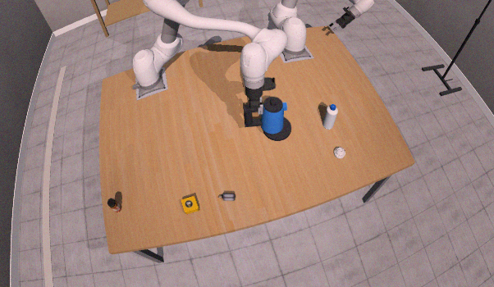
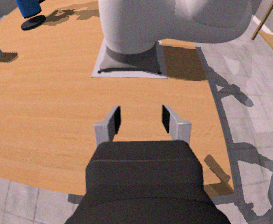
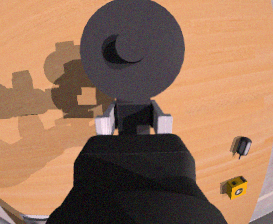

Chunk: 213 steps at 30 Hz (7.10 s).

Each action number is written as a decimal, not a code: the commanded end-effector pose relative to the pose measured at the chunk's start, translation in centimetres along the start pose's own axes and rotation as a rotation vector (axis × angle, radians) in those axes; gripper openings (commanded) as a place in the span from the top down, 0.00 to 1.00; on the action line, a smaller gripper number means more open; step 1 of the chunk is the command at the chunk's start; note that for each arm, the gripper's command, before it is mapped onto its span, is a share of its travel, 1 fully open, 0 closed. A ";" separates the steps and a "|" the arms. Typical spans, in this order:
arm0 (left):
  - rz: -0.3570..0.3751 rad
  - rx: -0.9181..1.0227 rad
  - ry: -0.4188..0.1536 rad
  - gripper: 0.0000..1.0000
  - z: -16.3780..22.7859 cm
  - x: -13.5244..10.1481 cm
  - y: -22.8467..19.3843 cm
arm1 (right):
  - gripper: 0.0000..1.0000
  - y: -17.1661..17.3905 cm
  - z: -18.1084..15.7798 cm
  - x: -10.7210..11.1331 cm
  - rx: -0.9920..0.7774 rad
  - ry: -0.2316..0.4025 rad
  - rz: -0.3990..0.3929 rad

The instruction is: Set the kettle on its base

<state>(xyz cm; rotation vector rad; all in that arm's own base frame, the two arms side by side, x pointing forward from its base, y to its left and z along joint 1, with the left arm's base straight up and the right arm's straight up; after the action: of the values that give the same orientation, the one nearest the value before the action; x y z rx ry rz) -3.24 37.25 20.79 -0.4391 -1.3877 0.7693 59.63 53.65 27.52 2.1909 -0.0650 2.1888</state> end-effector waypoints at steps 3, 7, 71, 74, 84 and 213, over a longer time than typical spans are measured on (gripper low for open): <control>-0.001 0.000 0.000 0.00 0.0 0.0 0.0 | 1.00 -0.9 -0.1 0.1 0.000 0.001 0.002; -0.001 0.000 0.000 0.00 0.0 0.0 0.0 | 1.00 -1.4 -0.1 0.1 0.000 0.001 0.002; -0.001 0.000 0.000 0.00 0.0 0.0 0.0 | 1.00 -3.0 -0.3 0.1 0.000 0.001 0.002; -0.001 0.000 0.000 0.00 0.0 0.0 0.0 | 1.00 -3.0 -0.3 0.1 0.000 0.001 0.002; -0.001 0.000 0.000 0.00 0.0 0.0 0.0 | 1.00 -3.0 -0.3 0.1 0.000 0.001 0.002; -0.001 0.000 0.000 0.00 0.0 0.0 0.0 | 1.00 -3.0 -0.3 -2.8 0.000 0.001 0.002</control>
<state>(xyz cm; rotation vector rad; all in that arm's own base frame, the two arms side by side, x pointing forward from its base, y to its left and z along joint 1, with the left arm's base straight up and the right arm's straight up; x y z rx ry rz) -3.24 37.25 20.79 -0.4391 -1.3877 0.7693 59.47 56.66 24.57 2.1908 -0.0650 2.1887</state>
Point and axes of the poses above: on each arm, the point where the finger pads meet when closed, its own x axis back along the fingers, its own z axis across the jaws, y = z × x, the point moved 7 cm from there along x, back along the fingers, and after that the axes turned 10 degrees about x, right-handed, at the moved point
